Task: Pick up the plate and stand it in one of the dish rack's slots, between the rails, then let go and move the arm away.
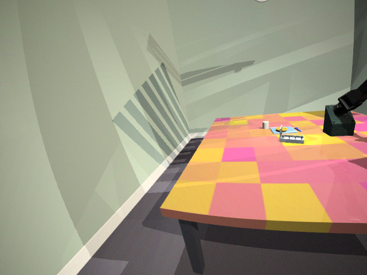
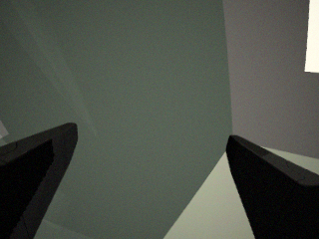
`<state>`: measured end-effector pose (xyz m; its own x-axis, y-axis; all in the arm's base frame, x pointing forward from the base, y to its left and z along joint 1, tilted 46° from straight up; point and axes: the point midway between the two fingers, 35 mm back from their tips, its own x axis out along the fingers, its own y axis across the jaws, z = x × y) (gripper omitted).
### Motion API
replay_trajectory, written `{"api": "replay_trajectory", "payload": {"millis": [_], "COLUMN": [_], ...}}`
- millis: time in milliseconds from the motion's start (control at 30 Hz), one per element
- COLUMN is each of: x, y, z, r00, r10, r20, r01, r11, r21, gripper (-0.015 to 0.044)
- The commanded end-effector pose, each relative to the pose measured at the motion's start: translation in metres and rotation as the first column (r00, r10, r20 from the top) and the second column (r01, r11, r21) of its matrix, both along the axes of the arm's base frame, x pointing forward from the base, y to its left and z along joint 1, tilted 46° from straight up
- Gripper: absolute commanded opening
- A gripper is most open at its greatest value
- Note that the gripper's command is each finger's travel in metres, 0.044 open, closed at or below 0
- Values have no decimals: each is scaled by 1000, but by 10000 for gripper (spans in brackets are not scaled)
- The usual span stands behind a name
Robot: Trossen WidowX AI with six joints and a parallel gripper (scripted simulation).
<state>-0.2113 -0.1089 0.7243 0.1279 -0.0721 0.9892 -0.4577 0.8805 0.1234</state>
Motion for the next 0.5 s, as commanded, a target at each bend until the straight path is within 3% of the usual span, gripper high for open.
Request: {"api": "replay_trajectory", "payload": {"millis": [0,467], "x": [0,-9], "y": [-1,-55], "z": [0,-8], "r00": [1000,961], "r10": [3,238], "r20": [2,140], "r01": [-3,-250], "r11": [1000,965], "r21": [1,81], "gripper": [400,400]}}
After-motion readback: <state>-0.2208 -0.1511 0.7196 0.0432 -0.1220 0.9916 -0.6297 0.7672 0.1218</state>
